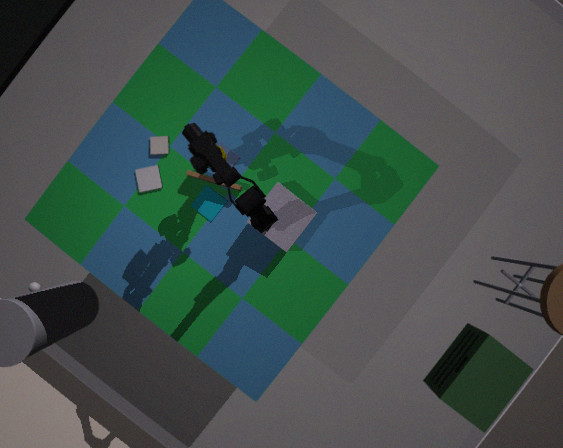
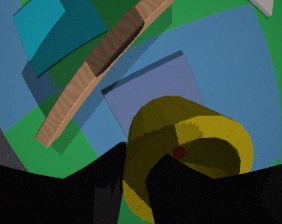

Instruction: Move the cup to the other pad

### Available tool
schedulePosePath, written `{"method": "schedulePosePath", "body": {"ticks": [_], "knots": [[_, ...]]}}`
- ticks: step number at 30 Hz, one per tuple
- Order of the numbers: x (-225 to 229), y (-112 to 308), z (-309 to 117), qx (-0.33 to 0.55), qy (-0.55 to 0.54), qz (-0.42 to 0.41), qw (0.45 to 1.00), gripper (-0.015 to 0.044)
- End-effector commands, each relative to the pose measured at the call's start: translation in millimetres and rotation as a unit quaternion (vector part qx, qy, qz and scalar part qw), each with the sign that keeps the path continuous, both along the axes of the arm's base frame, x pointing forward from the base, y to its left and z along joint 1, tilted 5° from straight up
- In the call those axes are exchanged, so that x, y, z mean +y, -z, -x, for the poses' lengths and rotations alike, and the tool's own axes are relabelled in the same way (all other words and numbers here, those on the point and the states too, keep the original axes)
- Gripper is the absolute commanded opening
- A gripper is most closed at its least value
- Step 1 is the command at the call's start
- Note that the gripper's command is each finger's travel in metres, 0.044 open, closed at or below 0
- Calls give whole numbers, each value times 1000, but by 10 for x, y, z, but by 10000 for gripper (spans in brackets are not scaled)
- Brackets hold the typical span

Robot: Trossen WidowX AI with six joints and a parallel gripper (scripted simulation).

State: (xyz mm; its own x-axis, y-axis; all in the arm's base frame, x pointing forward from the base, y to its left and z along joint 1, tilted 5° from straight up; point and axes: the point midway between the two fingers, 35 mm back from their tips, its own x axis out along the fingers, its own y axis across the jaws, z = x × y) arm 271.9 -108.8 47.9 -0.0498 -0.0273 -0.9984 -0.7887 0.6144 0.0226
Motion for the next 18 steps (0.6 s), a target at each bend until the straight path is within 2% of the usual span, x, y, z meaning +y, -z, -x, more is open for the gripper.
{"method": "schedulePosePath", "body": {"ticks": [1,18], "knots": [[-1,2,-1,0,0,0,1000,0],[75,0,11,-1,0,0,1000,0]]}}
